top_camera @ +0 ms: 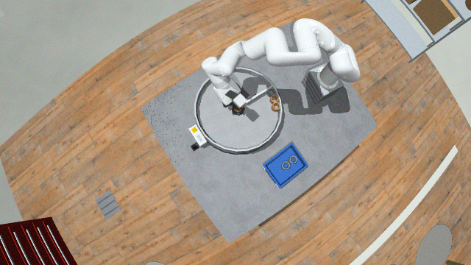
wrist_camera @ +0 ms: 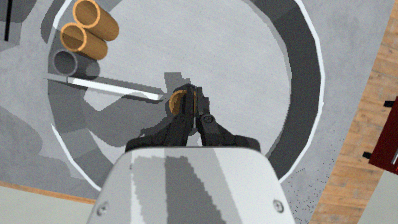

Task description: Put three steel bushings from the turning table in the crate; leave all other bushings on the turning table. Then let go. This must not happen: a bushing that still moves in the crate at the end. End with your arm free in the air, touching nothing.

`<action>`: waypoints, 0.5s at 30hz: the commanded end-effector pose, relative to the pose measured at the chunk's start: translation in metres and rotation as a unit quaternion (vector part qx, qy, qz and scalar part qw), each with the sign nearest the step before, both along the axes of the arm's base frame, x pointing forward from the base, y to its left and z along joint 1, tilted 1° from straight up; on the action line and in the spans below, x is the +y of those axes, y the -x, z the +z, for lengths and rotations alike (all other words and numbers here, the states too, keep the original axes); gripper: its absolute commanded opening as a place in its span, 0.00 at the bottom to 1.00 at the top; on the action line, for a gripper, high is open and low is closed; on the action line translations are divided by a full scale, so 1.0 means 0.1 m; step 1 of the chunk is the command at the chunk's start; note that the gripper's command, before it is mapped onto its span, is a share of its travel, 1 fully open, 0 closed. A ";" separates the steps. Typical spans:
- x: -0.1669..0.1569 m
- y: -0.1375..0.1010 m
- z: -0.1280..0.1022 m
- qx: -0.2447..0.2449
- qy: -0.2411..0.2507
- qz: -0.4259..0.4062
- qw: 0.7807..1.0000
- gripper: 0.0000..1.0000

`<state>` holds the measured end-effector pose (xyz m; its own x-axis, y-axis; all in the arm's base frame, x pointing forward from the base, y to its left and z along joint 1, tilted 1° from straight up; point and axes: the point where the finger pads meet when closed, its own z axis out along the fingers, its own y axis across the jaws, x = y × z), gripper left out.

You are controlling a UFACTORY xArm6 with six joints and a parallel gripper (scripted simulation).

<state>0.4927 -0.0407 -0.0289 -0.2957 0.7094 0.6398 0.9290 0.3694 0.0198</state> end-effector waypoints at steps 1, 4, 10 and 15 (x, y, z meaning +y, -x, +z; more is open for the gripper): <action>0.00 -0.02 0.01 -0.002 0.001 0.000 1.000 0.00; 0.00 -0.02 0.00 -0.002 0.001 0.000 1.000 0.00; 0.00 -0.02 -0.01 -0.002 0.001 0.000 1.000 0.00; -0.01 -0.02 -0.03 -0.002 0.001 0.000 1.000 0.00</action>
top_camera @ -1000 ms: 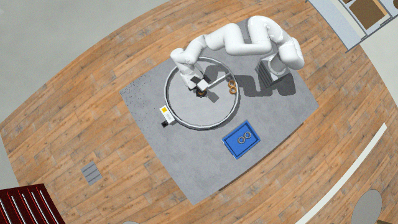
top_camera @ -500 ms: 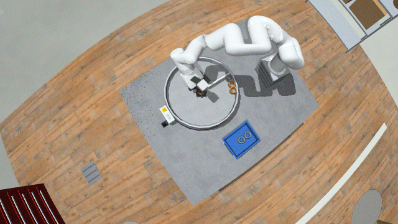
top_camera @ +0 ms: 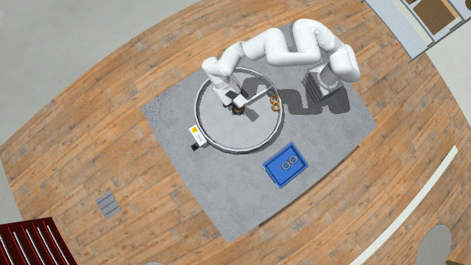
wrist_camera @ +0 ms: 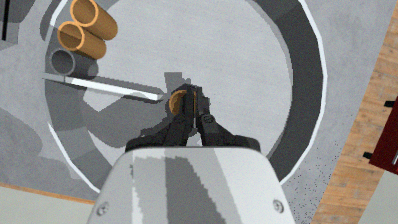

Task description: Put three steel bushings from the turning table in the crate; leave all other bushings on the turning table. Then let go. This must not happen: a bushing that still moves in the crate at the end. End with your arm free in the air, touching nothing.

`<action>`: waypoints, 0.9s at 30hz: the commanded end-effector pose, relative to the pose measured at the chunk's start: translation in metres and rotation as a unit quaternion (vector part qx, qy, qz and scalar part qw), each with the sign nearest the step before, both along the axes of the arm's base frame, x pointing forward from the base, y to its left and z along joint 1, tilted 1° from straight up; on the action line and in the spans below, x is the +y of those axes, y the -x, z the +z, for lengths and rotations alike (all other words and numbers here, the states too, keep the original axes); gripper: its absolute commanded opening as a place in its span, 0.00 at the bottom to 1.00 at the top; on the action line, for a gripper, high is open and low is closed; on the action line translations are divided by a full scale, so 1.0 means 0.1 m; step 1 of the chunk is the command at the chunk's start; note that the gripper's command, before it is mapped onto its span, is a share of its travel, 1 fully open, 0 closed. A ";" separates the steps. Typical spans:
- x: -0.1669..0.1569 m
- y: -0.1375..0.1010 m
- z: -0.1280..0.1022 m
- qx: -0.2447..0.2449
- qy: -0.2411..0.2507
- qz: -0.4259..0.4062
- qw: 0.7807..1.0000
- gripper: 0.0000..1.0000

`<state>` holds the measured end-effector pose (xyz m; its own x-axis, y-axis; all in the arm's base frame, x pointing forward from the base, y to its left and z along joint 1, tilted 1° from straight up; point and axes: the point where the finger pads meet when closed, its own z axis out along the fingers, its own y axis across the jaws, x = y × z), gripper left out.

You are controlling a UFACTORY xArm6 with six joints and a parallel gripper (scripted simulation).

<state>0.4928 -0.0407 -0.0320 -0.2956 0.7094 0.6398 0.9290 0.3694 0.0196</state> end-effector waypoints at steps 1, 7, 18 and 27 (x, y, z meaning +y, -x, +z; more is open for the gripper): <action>-0.01 -0.02 0.00 -0.002 0.001 0.000 1.000 0.00; -0.01 -0.02 -0.01 -0.002 0.001 0.000 1.000 0.00; -0.01 -0.02 -0.01 -0.002 0.001 0.000 1.000 0.00; -0.01 -0.02 -0.01 -0.002 0.001 0.000 1.000 0.11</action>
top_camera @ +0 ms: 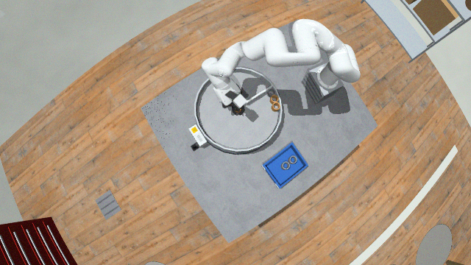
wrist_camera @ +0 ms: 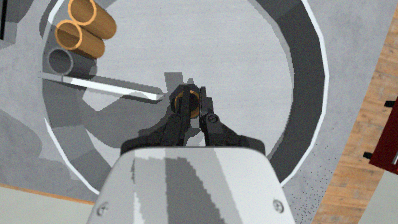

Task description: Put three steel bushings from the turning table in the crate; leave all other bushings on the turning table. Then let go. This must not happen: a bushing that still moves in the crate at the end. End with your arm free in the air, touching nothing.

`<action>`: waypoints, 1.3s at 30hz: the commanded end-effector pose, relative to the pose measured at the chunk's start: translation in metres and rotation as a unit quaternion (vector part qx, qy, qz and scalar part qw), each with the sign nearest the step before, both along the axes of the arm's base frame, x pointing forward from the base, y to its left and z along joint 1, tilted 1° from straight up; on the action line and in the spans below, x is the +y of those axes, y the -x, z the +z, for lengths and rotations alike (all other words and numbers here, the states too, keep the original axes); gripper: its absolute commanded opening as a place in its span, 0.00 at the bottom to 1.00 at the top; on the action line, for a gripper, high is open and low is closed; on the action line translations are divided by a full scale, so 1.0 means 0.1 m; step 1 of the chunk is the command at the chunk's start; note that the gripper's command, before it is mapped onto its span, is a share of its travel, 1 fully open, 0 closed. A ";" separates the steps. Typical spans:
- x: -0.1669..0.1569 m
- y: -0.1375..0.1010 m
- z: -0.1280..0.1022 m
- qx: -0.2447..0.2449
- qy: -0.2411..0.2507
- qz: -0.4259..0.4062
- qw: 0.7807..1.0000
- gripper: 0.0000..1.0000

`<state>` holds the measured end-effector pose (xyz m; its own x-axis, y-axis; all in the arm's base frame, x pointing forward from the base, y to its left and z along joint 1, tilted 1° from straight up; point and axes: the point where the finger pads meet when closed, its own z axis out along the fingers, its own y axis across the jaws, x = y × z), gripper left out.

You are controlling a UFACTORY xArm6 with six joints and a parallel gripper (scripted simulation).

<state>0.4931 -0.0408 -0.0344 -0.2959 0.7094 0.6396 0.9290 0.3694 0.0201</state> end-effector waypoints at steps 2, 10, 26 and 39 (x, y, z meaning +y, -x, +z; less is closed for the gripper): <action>0.00 -0.01 0.01 -0.002 0.001 0.000 1.000 0.11; 0.00 -0.01 0.01 -0.002 0.001 0.000 1.000 0.11; 0.00 -0.01 0.01 -0.002 0.001 0.000 1.000 0.11; 0.00 -0.01 0.23 -0.002 0.001 0.000 1.000 0.11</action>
